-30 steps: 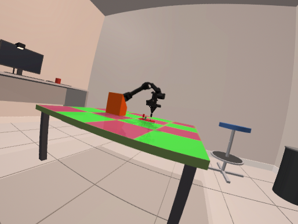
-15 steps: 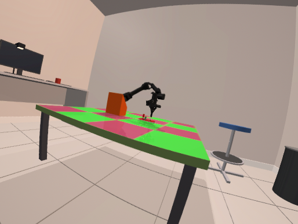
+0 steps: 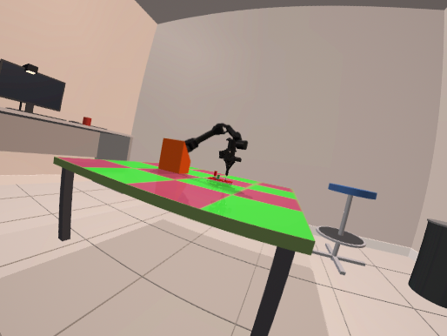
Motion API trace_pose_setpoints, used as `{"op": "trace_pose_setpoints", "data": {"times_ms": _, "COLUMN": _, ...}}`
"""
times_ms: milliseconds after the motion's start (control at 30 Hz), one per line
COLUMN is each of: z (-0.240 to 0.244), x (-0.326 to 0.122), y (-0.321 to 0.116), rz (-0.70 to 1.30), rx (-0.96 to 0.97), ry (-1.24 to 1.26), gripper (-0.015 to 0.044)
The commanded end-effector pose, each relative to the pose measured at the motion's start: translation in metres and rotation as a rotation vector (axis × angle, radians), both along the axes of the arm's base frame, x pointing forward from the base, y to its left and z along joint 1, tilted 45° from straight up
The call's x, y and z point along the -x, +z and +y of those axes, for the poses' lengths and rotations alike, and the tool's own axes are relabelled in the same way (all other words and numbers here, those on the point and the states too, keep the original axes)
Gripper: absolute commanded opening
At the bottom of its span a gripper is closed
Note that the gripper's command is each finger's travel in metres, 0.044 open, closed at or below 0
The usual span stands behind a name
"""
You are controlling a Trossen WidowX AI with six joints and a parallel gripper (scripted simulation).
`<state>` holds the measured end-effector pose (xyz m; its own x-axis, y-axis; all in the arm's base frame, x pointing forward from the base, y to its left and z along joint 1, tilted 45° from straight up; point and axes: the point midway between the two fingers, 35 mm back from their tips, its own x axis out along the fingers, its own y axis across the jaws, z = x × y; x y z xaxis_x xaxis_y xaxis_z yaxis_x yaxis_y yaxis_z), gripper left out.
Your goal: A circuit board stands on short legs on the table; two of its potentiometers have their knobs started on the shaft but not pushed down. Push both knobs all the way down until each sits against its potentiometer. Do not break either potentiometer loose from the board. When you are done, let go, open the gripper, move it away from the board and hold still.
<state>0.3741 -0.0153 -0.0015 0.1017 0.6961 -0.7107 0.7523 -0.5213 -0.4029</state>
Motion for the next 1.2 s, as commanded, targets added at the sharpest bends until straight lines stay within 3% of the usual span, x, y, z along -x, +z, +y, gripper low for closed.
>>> {"op": "trace_pose_setpoints", "data": {"times_ms": 0, "z": 0.001, "x": 0.0, "y": 0.0, "rz": 0.003, "rx": -0.005, "ry": -0.004, "gripper": 0.0}}
{"op": "trace_pose_setpoints", "data": {"times_ms": 1167, "z": 0.013, "x": -0.002, "y": -0.012, "rz": 0.003, "rx": -0.005, "ry": -0.004, "gripper": 0.0}}
